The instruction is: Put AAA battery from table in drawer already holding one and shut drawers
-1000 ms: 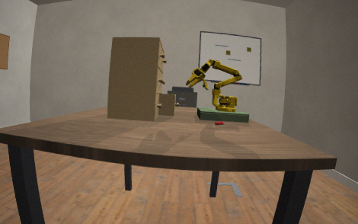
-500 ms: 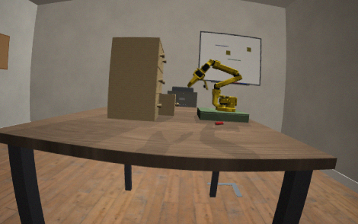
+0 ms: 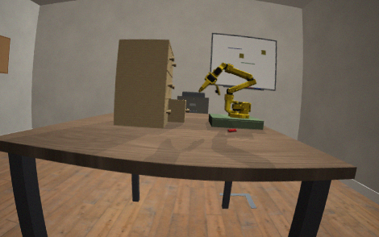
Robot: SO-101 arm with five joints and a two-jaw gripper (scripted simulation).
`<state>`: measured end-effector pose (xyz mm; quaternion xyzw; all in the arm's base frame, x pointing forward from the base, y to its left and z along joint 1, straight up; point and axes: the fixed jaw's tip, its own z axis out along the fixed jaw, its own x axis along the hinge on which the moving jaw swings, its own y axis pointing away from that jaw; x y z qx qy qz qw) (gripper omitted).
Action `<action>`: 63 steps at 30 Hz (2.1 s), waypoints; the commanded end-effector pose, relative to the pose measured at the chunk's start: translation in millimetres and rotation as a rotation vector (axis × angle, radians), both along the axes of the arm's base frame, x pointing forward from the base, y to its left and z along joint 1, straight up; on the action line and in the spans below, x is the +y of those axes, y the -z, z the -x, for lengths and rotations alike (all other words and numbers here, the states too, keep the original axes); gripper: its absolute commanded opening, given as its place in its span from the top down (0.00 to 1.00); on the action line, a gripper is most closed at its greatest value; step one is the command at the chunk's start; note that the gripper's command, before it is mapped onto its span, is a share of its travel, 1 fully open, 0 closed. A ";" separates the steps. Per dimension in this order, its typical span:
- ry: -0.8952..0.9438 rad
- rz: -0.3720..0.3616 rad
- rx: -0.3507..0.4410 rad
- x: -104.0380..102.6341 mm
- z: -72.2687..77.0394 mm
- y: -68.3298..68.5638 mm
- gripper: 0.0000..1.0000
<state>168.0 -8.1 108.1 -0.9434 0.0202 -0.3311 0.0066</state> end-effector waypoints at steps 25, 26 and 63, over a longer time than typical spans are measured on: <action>-0.014 0.003 -0.023 1.5 -1.7 -3.2 0.79; -0.014 0.003 -0.023 1.5 -1.7 -3.2 0.79; 0.008 0.059 -0.125 -10.9 12.8 33.9 0.79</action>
